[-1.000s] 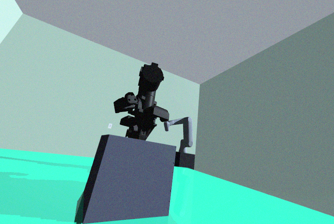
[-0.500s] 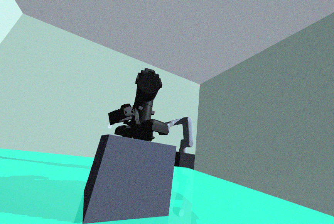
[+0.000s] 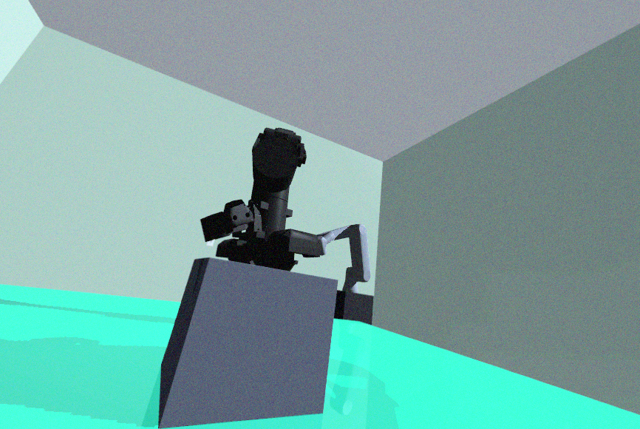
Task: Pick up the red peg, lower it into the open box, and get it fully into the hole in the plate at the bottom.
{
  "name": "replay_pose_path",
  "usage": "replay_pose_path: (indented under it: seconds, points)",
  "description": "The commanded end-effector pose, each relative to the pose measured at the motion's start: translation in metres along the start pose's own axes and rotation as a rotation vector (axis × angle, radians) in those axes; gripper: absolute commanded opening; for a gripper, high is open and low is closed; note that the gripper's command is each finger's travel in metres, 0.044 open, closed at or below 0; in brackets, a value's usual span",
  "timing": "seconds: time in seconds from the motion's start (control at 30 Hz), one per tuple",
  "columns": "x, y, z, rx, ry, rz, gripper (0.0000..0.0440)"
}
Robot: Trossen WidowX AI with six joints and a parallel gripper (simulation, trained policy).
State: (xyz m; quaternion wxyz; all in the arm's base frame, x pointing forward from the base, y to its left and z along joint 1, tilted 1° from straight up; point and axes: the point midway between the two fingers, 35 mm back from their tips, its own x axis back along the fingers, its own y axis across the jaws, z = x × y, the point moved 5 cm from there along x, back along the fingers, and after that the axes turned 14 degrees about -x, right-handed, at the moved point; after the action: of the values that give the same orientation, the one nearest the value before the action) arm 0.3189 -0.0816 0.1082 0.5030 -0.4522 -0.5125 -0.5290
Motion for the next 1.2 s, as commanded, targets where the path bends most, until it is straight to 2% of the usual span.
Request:
replay_pose_path:
  seconds: [0.0,0.43,1.17]
  points:
    - [0.009,0.004,-0.003,-0.008,0.032,-0.017,0.0154]
    - [0.045,0.016,-0.013,-0.039,0.151,-0.106,0.0201]
    - [0.116,0.037,-0.036,0.01,0.244,-0.321,0.0243]
